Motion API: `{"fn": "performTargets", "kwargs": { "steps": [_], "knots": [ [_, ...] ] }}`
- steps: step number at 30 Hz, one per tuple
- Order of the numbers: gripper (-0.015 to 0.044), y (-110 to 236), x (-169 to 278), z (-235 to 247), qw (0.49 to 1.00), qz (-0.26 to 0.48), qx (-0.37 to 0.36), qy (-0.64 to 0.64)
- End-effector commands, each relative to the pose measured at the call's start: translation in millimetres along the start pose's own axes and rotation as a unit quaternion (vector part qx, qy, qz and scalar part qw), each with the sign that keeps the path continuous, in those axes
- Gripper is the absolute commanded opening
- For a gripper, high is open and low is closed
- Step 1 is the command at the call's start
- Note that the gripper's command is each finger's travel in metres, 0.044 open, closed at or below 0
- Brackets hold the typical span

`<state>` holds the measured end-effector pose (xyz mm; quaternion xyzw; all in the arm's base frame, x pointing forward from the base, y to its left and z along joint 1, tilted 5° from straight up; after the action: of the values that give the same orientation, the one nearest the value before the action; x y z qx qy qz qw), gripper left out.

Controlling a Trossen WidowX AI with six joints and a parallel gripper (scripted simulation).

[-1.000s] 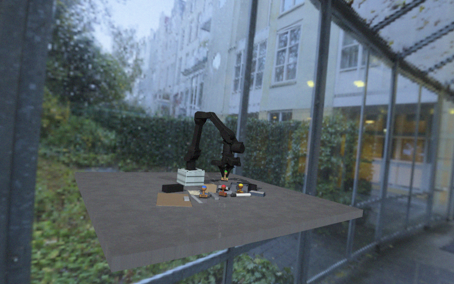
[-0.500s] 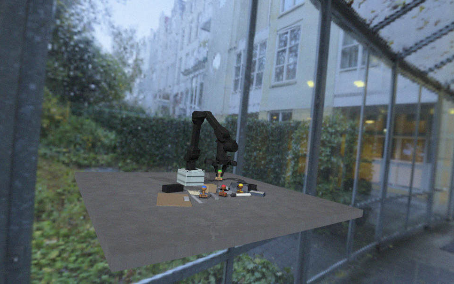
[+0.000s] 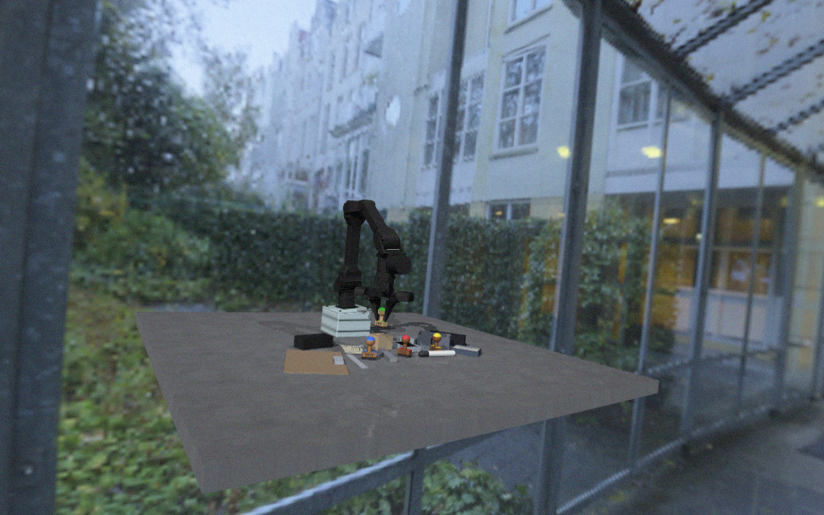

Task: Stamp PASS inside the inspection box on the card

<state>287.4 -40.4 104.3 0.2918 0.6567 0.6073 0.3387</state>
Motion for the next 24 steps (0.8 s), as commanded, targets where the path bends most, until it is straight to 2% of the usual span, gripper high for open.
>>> {"fn": "performTargets", "kwargs": {
  "steps": [1,14,24],
  "knots": [
    [0.0000,-2,-9,-18,0.996,0.003,0.005,-0.083],
    [0.0000,-2,-34,-63,0.954,0.001,0.009,-0.301],
    [0.0000,-4,-35,-65,0.950,0.000,0.009,-0.311]
  ]
}}
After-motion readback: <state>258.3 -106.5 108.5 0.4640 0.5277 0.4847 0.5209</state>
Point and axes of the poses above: the point midway between the two fingers, 35 mm back from their tips, its own y axis back along the fingers, its own z axis across the jaws, x = y × z, the point moved 6 cm from there along y, back along the fingers, and after that the axes turned 5 degrees about y, right-handed, at the moved point
